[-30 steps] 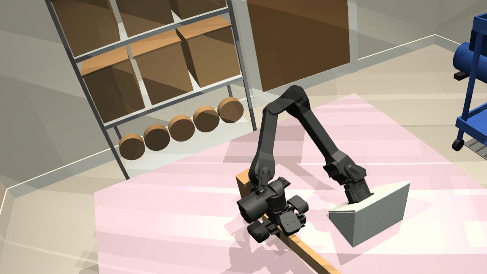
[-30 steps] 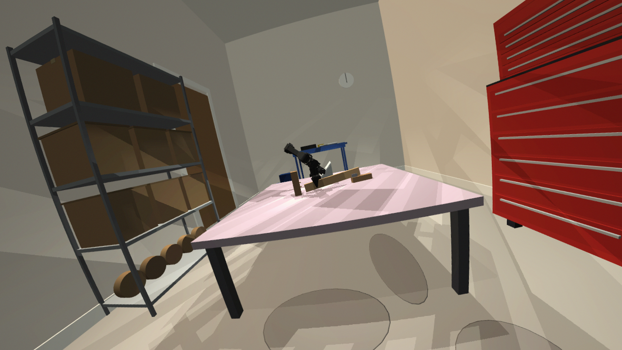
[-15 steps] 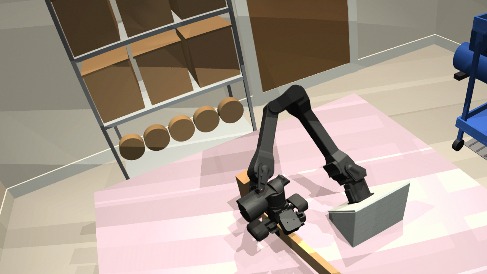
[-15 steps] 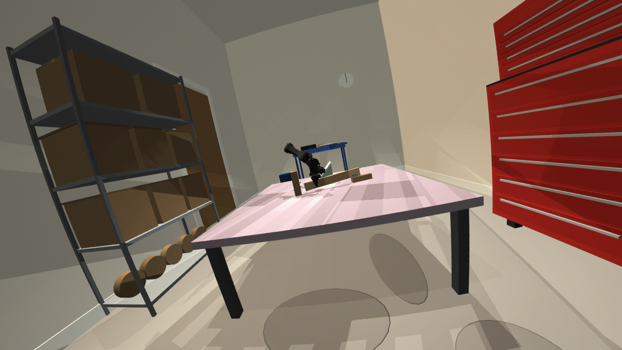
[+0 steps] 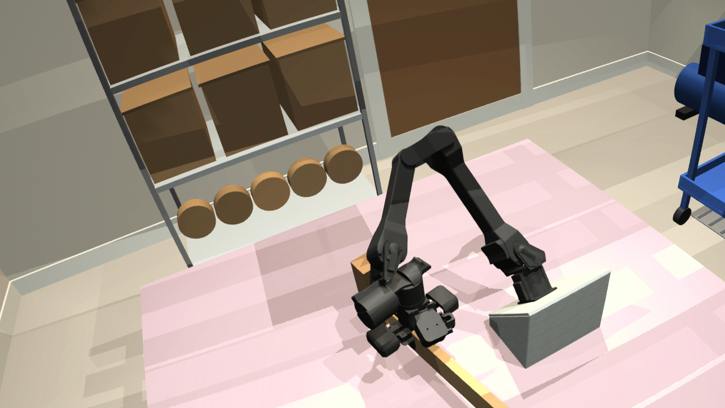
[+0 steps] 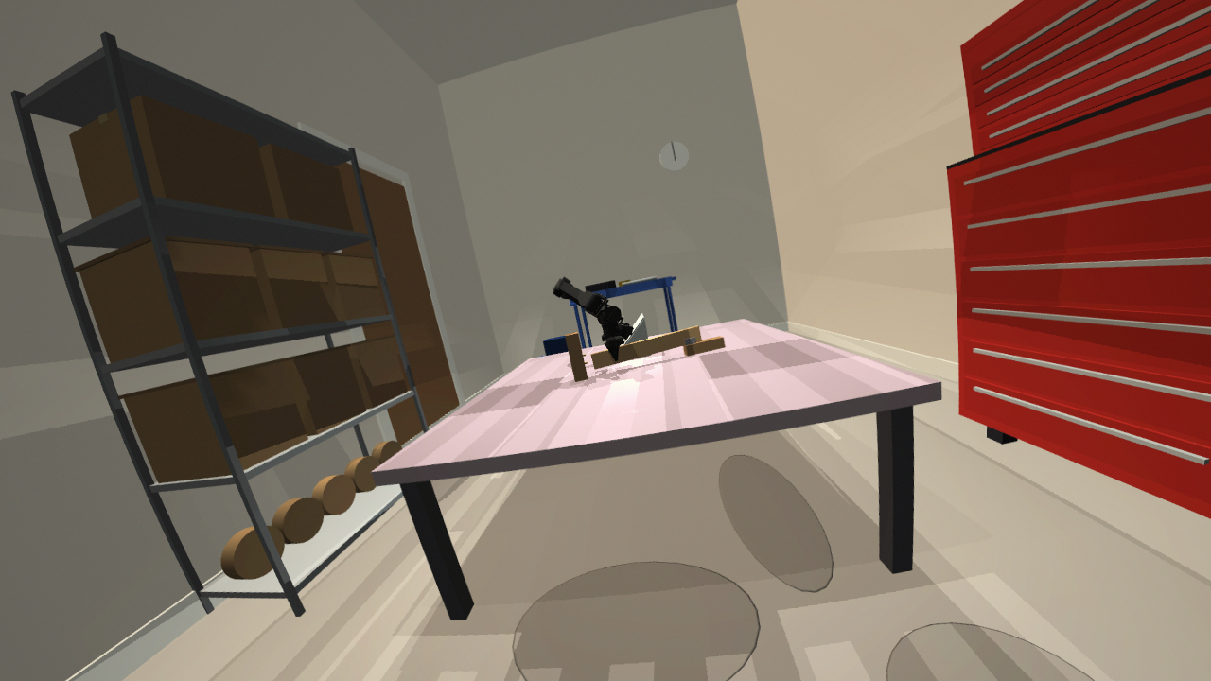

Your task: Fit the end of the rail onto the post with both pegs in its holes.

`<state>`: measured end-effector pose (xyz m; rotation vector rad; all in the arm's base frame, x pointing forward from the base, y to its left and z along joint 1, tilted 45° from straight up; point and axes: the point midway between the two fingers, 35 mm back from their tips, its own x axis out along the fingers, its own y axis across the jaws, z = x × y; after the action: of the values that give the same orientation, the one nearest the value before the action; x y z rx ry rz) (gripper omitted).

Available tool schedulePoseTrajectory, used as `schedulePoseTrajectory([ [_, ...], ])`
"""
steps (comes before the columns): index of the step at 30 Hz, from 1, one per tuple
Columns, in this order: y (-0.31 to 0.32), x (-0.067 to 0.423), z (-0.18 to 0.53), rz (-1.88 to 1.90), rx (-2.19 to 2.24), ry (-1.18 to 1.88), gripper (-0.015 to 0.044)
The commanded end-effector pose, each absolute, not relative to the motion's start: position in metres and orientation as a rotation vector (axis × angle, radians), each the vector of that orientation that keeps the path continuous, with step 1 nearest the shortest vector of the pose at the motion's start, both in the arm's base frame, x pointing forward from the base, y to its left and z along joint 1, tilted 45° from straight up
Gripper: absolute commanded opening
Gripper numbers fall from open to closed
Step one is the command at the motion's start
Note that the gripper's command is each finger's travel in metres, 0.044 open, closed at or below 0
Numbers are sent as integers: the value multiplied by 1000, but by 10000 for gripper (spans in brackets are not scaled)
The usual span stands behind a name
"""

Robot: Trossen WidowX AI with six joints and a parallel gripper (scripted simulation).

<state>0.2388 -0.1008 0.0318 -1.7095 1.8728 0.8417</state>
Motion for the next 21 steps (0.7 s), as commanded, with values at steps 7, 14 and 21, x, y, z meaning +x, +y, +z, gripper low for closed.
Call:
schedulePoseTrajectory([
  [7,-95,240,34,849,-1700,1861,0],
  [14,-93,241,37,849,-1700,1861,0],
  [21,-90,241,39,849,-1700,1861,0],
])
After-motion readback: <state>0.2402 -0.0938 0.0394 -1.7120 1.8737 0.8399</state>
